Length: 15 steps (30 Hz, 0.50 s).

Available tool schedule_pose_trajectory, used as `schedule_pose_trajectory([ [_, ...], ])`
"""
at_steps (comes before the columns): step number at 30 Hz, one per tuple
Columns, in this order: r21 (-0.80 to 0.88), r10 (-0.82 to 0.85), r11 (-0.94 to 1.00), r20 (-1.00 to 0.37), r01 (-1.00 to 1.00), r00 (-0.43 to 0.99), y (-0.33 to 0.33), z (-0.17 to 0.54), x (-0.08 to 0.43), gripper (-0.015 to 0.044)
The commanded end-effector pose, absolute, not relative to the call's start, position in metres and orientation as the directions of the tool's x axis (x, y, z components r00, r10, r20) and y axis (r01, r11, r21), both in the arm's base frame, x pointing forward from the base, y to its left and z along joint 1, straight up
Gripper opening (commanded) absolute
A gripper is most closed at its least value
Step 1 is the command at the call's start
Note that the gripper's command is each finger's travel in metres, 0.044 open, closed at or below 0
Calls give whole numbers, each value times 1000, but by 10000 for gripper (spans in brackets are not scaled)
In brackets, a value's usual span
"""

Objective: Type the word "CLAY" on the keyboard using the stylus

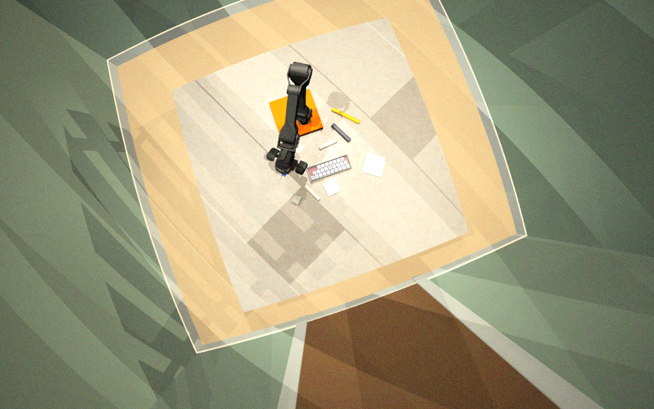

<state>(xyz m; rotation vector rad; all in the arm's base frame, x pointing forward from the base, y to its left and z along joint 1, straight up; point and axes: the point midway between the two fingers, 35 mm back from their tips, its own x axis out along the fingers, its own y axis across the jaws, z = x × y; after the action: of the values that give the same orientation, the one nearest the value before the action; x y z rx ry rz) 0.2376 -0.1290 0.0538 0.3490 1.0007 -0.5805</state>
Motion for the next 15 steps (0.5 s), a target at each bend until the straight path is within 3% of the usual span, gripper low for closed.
schedule_pose_trajectory([
  [1,59,-228,794,-894,605,386,-121,50,239,0],
  [15,279,240,651,-958,706,156,-61,44,238,0],
])
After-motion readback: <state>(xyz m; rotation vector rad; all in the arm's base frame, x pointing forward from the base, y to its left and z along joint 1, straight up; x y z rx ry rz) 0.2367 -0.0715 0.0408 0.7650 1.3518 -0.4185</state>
